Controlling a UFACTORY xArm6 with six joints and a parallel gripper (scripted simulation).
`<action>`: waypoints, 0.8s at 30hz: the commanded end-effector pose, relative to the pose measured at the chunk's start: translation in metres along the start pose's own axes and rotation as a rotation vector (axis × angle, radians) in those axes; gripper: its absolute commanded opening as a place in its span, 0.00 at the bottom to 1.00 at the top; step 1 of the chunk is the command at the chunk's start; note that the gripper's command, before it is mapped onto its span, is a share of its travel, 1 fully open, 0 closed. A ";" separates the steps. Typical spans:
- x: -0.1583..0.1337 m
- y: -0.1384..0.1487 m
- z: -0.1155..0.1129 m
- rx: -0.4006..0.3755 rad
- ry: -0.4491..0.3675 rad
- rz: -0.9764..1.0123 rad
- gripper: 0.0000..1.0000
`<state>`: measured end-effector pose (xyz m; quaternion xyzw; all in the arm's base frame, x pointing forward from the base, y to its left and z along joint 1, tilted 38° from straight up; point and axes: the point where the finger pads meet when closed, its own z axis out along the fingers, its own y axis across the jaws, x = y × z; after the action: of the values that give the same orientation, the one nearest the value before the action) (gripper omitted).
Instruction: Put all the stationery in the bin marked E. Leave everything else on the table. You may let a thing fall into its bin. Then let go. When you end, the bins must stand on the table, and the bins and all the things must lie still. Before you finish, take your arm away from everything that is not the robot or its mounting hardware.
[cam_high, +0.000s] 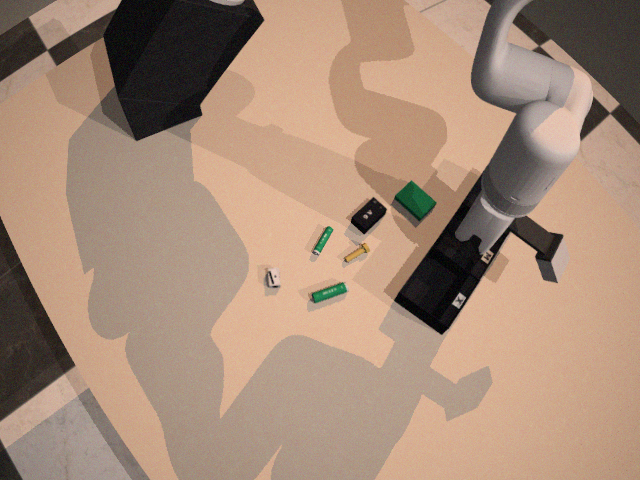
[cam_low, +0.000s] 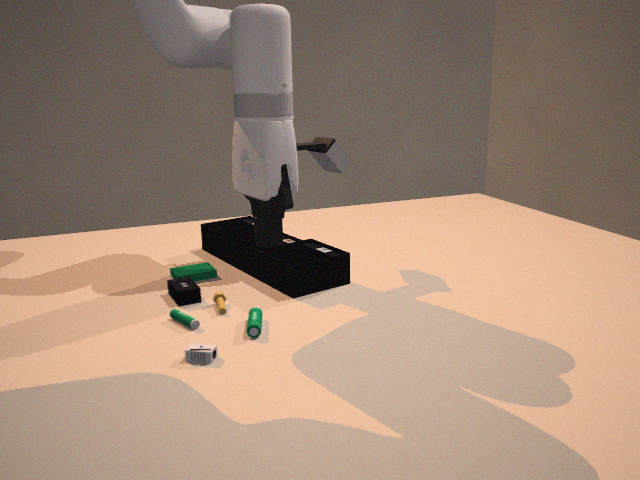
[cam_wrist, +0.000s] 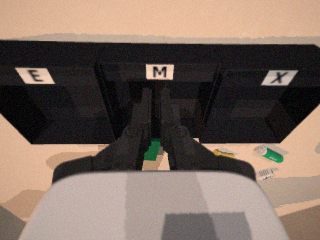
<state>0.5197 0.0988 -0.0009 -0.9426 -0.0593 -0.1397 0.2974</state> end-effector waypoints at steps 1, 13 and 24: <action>0.001 0.000 -0.006 -0.001 0.003 0.000 0.07; 0.001 0.000 -0.020 -0.001 0.003 -0.001 0.07; 0.001 0.000 -0.044 -0.001 0.003 -0.001 0.07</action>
<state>0.5112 0.0747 0.0318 -0.9425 -0.0592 -0.1409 0.2970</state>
